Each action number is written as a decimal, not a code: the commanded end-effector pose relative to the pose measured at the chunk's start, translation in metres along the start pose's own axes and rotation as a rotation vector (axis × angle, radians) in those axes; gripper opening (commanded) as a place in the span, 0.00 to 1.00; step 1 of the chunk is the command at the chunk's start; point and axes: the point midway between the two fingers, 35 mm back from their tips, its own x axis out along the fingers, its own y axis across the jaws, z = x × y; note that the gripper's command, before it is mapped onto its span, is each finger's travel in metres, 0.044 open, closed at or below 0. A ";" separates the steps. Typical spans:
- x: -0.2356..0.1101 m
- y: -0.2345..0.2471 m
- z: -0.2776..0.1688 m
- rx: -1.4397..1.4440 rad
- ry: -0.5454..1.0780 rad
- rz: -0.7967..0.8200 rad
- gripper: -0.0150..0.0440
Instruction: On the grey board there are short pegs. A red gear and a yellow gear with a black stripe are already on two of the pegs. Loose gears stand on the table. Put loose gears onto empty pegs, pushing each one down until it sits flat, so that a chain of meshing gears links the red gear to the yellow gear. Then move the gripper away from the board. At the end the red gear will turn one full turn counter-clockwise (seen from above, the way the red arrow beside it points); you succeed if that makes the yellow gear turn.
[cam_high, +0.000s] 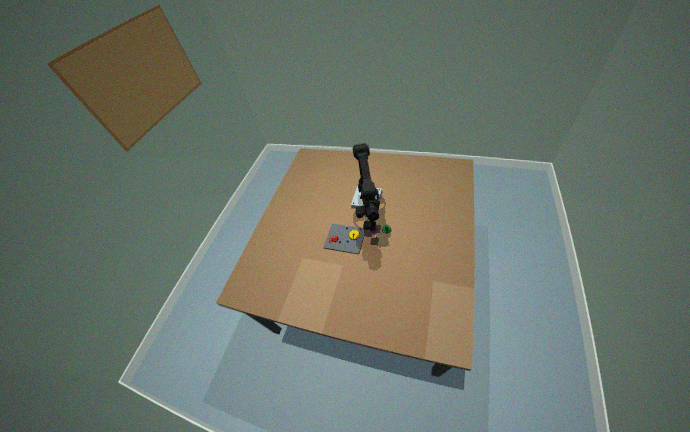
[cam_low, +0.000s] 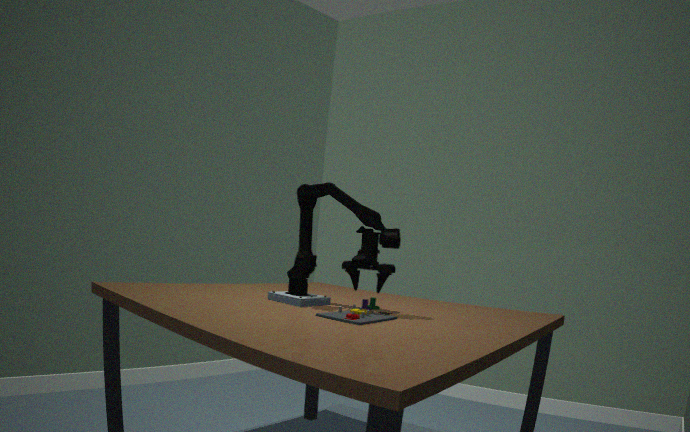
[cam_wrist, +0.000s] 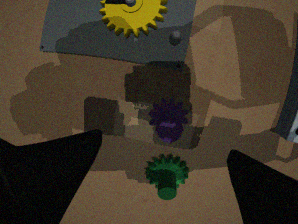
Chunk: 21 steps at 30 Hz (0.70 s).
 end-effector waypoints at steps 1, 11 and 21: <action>0.000 -0.002 -0.001 0.035 -0.014 -0.023 1.00; 0.016 -0.002 -0.001 0.035 -0.014 -0.023 1.00; 0.032 -0.002 -0.001 0.035 -0.014 -0.024 1.00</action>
